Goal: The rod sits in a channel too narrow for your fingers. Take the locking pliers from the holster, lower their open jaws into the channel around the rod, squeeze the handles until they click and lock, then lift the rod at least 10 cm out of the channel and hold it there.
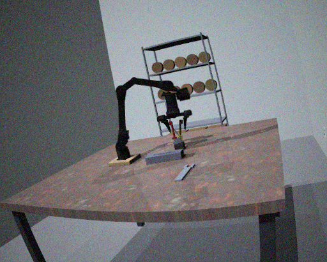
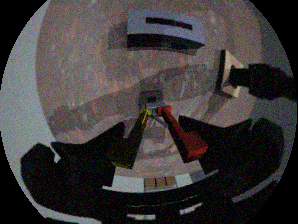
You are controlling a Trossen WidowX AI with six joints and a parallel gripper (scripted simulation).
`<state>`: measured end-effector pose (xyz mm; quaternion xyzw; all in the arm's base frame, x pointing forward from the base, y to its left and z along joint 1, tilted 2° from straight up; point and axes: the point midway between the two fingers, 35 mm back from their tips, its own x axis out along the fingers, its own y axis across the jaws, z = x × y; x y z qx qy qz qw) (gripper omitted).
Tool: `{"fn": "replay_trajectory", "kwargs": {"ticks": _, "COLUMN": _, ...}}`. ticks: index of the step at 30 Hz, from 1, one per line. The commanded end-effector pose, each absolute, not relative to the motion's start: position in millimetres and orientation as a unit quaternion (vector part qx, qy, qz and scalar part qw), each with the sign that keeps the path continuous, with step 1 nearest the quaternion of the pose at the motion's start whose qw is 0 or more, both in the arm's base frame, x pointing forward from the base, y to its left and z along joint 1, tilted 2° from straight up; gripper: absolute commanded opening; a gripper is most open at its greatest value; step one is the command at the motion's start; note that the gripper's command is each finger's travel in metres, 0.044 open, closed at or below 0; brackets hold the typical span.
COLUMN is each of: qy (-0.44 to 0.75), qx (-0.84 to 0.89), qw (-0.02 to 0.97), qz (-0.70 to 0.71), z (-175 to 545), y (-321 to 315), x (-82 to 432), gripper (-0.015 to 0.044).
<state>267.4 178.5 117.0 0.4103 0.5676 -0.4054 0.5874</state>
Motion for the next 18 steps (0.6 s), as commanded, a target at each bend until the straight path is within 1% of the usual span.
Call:
{"fn": "replay_trajectory", "kwargs": {"ticks": 1, "qy": 0.567, "qx": 0.411, "qw": 0.587, "qz": -0.406, "z": 116.7, "y": 178.5, "x": 267.7, "gripper": 0.0383}}
{"fn": "replay_trajectory", "kwargs": {"ticks": 18, "qy": 0.567, "qx": 0.411, "qw": 0.587, "qz": -0.406, "z": 116.7, "y": 178.5, "x": 267.7, "gripper": 0.036}}
